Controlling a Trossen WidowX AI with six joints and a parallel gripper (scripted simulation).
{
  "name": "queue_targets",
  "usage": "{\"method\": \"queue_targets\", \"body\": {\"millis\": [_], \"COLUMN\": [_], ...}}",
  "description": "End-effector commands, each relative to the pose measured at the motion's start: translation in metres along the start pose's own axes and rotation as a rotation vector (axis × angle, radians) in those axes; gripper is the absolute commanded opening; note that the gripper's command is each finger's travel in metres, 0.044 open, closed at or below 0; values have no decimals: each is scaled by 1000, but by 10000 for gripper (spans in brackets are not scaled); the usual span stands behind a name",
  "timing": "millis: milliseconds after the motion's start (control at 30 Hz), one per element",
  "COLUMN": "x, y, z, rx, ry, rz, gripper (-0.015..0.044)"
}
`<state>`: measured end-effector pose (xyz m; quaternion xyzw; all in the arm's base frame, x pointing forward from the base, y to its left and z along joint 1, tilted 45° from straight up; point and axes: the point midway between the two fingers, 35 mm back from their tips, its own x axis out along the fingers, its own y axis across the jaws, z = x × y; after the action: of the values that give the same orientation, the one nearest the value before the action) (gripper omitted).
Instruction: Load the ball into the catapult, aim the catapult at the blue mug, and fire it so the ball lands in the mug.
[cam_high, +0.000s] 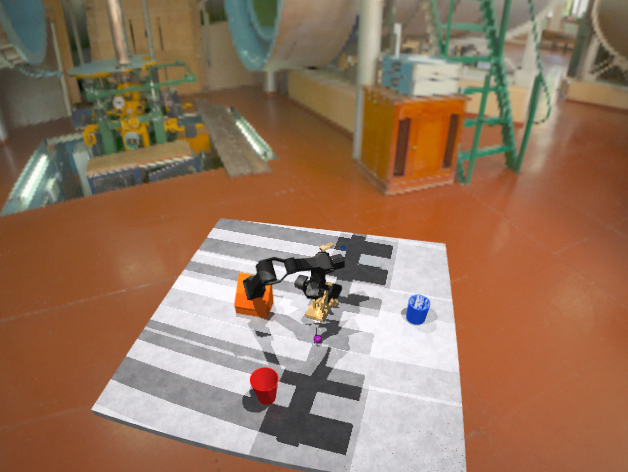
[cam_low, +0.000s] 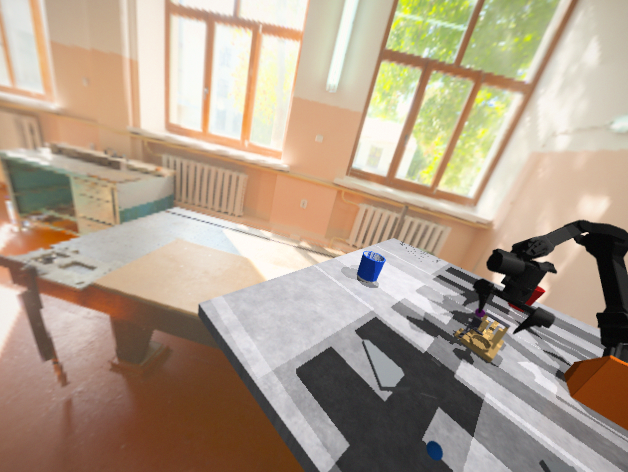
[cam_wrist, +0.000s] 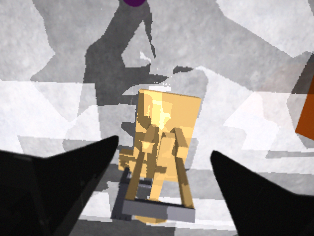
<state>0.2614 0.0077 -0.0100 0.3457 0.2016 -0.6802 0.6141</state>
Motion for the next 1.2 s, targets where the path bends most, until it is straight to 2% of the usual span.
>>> {"method": "queue_targets", "body": {"millis": [0,867,1167], "x": [8,44,41], "y": [-1,-2,0], "z": [0,2,2], "rx": [-8,-7,1], "ry": [-7,-11,-4], "rz": [-2,-2,0], "gripper": [440,440,204]}}
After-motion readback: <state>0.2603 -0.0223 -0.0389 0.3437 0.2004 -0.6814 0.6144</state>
